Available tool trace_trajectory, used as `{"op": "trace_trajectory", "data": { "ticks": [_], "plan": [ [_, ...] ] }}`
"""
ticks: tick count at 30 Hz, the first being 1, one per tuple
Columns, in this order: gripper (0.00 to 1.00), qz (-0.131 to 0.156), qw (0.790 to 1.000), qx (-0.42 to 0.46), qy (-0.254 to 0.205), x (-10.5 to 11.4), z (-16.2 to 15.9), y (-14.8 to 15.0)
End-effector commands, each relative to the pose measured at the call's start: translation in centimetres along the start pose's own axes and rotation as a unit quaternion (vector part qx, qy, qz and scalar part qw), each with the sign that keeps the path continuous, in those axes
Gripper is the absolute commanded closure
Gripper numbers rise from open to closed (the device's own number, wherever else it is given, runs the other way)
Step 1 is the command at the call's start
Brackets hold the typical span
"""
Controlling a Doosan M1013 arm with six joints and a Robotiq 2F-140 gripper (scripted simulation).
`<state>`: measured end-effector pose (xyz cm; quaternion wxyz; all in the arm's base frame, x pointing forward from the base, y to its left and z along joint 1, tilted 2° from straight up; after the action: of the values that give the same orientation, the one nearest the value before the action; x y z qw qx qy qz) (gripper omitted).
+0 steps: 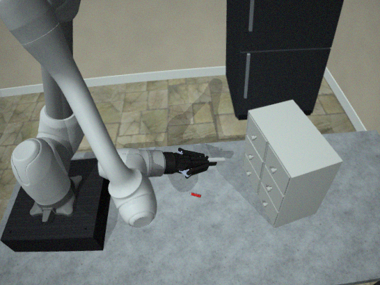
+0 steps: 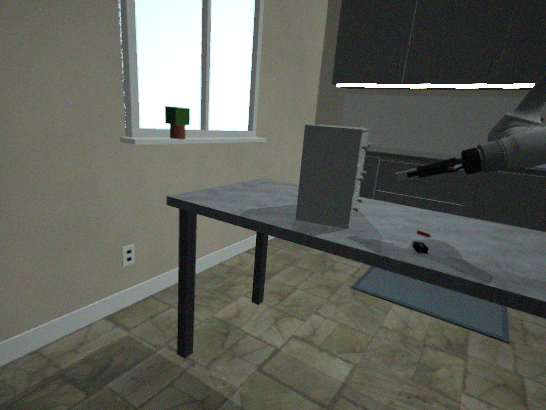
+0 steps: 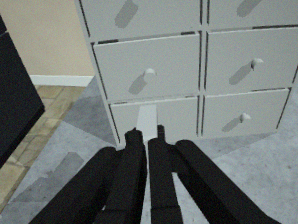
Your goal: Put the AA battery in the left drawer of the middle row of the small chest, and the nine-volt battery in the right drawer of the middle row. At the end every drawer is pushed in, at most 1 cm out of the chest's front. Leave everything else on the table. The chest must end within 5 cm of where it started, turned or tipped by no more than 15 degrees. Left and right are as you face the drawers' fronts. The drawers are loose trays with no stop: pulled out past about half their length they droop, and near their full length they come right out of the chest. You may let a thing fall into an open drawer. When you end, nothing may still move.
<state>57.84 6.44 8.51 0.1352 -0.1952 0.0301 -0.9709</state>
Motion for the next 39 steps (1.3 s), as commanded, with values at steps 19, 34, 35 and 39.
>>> {"op": "trace_trajectory", "data": {
  "ticks": [19,34,35,39],
  "plan": [
    [1.0,-0.005,0.998,0.0,-0.062,1.3,1.2,-0.1],
    [1.0,-0.014,0.984,0.0,-0.175,3.5,3.4,-0.4],
    [1.0,-0.014,0.984,0.0,-0.175,3.5,3.4,-0.4],
    [1.0,-0.017,0.982,0.0,-0.191,3.8,3.7,-0.3]
  ]
}}
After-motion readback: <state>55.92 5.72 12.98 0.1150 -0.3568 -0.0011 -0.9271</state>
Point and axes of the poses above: the point where the finger pads meet when closed, its own x axis back along the fingers, its own y axis across the jaws, z = x × y, the point moved 5 cm from there along x, back along the fingers, and after that the axes turned 5 degrees about -x, right-handed, at the moved point
